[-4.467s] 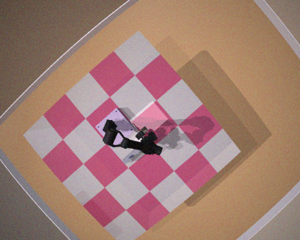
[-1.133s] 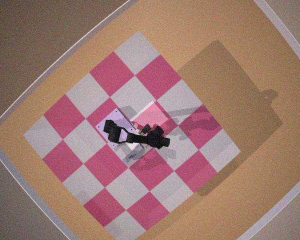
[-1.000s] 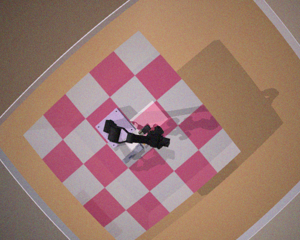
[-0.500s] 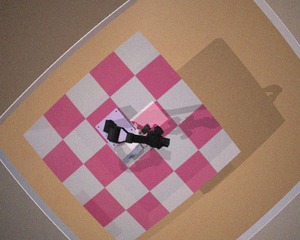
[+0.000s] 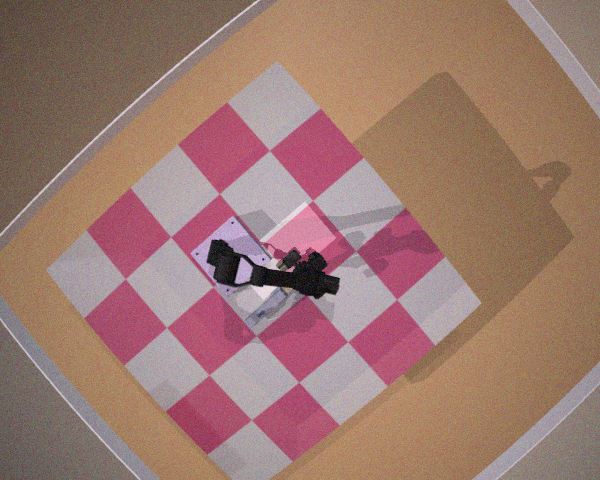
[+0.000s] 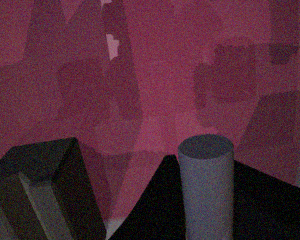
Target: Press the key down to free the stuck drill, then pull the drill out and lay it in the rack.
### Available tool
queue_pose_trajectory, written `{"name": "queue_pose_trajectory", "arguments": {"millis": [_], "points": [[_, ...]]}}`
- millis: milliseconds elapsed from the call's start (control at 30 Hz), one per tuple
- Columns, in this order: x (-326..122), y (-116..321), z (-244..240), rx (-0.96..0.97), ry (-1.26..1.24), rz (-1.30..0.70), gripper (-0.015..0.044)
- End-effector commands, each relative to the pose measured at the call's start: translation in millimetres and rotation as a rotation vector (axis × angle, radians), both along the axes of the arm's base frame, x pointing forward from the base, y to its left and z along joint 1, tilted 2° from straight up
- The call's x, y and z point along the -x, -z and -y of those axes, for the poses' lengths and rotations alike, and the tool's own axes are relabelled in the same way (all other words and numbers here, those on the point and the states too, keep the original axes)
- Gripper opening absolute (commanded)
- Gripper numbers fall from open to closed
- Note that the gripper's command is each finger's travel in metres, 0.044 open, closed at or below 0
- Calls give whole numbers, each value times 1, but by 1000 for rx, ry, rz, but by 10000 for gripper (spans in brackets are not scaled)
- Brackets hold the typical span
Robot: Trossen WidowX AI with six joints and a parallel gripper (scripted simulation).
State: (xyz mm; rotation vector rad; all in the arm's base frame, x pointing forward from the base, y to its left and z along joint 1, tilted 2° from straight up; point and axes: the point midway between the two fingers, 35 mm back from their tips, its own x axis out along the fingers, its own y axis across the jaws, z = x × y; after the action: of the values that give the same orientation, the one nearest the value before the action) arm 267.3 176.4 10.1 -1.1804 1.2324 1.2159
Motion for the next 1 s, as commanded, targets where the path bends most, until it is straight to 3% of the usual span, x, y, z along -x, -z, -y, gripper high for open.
{"name": "queue_pose_trajectory", "arguments": {"millis": [0,967], "points": [[0,-3,-1,-6,-6,4,0],[0,-10,0,-6,-6,4,0]]}}
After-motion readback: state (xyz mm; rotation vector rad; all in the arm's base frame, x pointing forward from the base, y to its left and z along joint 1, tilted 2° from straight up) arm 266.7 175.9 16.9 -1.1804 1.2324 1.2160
